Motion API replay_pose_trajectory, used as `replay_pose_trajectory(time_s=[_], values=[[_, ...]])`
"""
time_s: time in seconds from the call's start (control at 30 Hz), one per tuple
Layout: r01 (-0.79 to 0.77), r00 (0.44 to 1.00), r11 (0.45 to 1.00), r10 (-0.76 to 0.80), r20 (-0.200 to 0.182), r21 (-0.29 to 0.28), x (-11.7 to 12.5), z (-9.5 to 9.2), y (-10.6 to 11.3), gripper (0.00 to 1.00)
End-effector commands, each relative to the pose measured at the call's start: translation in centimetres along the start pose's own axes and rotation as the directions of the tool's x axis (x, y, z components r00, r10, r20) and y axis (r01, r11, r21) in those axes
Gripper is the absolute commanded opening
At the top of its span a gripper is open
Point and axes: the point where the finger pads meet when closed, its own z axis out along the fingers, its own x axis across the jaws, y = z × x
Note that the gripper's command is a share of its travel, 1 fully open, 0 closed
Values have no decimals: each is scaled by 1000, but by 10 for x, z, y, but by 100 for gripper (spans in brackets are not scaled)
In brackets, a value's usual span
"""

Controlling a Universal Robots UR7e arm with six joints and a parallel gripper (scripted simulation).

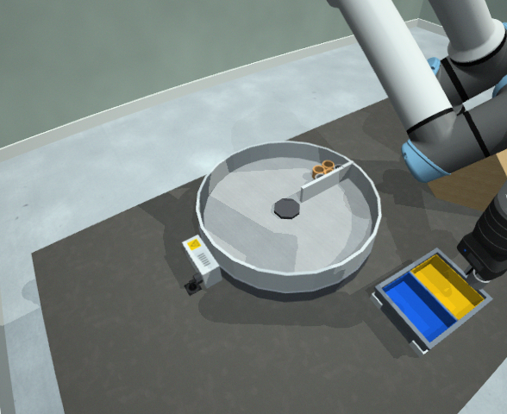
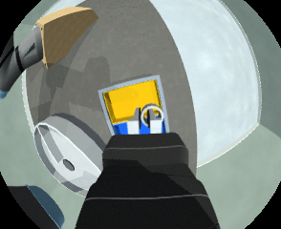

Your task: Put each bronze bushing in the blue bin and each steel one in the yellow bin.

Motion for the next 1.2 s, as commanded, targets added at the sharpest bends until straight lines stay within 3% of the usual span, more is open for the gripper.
replay_pose_trajectory(time_s=[0.0, 0.13, 0.27, 0.37, 0.53, 1.17], values=[[0, 1000, 1000, 0, -4, -1, 1, 13, 0, 0], [0, 1000, 1000, 0, -4, -1, 1, 18, 0, 0], [0, 1000, 1000, 0, -4, -1, 1, 38, 0, 0], [0, 1000, 1000, 0, -4, -1, 1, 38, 0, 0], [0, 1000, 1000, 0, -4, -1, 1, 63, 0, 0], [0, 1000, 1000, 0, -3, -1, 1, 69, 0, 0]])
